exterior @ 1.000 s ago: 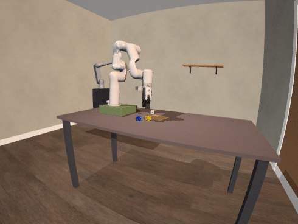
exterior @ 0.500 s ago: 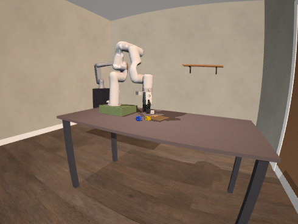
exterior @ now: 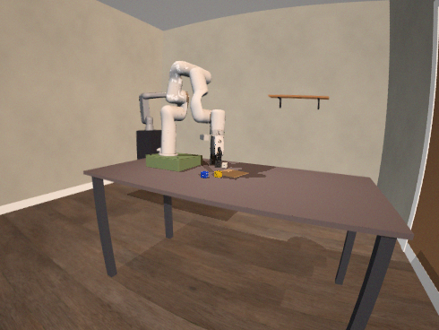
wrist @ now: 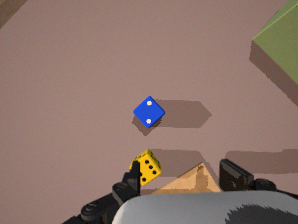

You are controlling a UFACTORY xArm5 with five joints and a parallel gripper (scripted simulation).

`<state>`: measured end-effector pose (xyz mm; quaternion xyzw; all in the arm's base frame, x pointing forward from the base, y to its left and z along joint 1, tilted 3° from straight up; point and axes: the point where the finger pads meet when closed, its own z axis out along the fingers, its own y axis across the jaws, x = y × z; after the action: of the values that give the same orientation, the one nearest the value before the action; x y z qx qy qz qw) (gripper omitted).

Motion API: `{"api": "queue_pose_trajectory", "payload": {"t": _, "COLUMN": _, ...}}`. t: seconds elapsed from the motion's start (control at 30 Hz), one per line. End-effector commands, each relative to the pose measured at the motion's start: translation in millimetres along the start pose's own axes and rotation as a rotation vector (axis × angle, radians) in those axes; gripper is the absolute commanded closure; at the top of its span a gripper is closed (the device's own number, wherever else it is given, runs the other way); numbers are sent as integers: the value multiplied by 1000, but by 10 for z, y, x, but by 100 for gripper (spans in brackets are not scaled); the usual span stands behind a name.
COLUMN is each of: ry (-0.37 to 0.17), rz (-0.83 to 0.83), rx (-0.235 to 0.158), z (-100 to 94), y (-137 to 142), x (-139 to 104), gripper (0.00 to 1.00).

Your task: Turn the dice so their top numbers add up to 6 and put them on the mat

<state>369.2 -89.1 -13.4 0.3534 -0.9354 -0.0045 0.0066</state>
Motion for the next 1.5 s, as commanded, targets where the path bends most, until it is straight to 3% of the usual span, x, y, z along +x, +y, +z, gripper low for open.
{"api": "queue_pose_trajectory", "payload": {"t": 0.0, "ry": -2, "rz": 0, "rx": 3, "z": -9, "y": -10, "x": -7, "gripper": 0}}
{"api": "queue_pose_trajectory", "payload": {"t": 0.67, "ry": -2, "rz": 0, "rx": 3, "z": -10, "y": -12, "x": -35, "gripper": 0}}
{"api": "queue_pose_trajectory", "payload": {"t": 1.2, "ry": -1, "rz": 0, "rx": 4, "z": -38, "y": -54, "x": -652, "gripper": 0}}
{"api": "queue_pose_trajectory", "payload": {"t": 1.47, "ry": -1, "rz": 0, "rx": 4, "z": -41, "y": -59, "x": -720, "gripper": 0}}
